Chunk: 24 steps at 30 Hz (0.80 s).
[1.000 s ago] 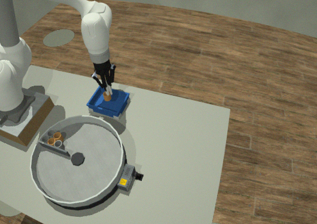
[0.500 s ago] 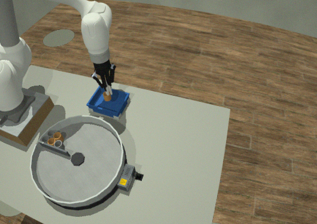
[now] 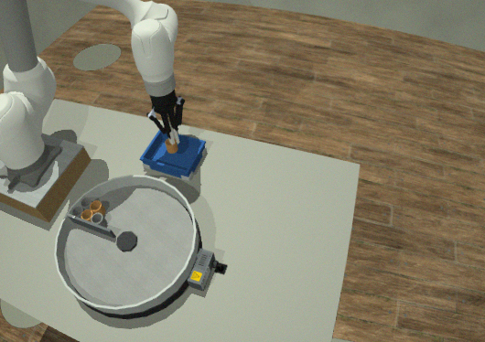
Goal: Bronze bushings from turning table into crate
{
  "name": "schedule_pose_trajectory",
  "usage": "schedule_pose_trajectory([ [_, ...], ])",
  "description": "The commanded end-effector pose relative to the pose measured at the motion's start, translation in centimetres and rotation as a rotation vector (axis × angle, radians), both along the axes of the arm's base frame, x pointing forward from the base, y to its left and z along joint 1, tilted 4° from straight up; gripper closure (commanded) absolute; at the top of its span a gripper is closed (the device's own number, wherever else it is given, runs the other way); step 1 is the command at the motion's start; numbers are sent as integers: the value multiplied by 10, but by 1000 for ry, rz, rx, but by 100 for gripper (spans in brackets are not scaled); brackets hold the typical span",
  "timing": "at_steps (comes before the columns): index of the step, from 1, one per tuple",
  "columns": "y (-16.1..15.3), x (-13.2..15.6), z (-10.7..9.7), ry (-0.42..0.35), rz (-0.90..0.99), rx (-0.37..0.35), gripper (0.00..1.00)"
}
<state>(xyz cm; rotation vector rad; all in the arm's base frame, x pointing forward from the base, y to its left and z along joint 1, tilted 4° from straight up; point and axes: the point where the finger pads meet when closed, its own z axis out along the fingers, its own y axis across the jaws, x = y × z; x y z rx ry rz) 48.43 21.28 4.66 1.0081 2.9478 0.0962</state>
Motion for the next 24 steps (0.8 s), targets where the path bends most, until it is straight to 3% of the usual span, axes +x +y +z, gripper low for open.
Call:
schedule_pose_trajectory([
  [1, 1, -1, -5, 1, -5, 1, 100],
  [24, 3, 0, -38, 1, -5, 1, 100],
])
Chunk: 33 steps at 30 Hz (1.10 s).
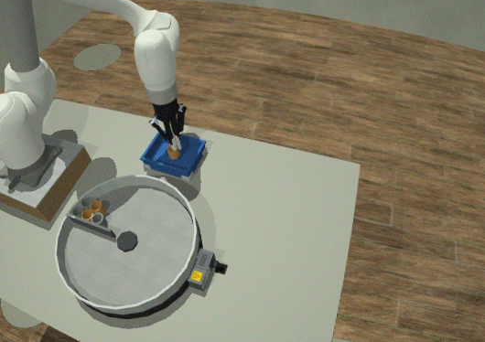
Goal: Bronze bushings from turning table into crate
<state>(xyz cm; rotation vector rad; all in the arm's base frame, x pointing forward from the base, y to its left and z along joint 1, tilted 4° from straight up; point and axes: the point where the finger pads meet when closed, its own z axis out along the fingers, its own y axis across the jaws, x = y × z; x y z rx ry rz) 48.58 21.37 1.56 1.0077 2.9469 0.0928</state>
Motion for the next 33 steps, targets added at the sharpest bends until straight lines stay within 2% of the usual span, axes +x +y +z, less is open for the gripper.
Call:
schedule_pose_trajectory([
  [1, 2, -1, -8, 1, -5, 3, 100],
  [33, 2, -1, -12, 1, -5, 3, 100],
])
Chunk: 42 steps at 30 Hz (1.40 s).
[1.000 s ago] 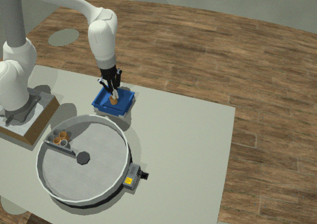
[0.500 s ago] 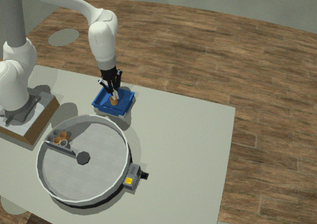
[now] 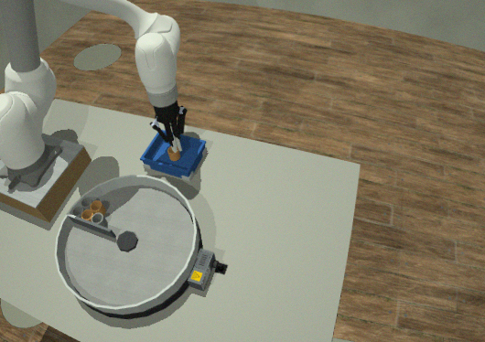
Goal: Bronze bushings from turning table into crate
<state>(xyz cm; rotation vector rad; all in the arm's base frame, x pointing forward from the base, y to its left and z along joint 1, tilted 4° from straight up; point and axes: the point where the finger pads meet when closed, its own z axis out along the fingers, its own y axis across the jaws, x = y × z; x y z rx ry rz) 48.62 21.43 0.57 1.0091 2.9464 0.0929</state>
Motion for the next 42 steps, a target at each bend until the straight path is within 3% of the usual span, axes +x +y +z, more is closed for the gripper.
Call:
schedule_pose_trajectory([
  [1, 1, -1, -2, 1, -4, 3, 100],
  [42, 2, -2, -8, 1, -4, 3, 100],
])
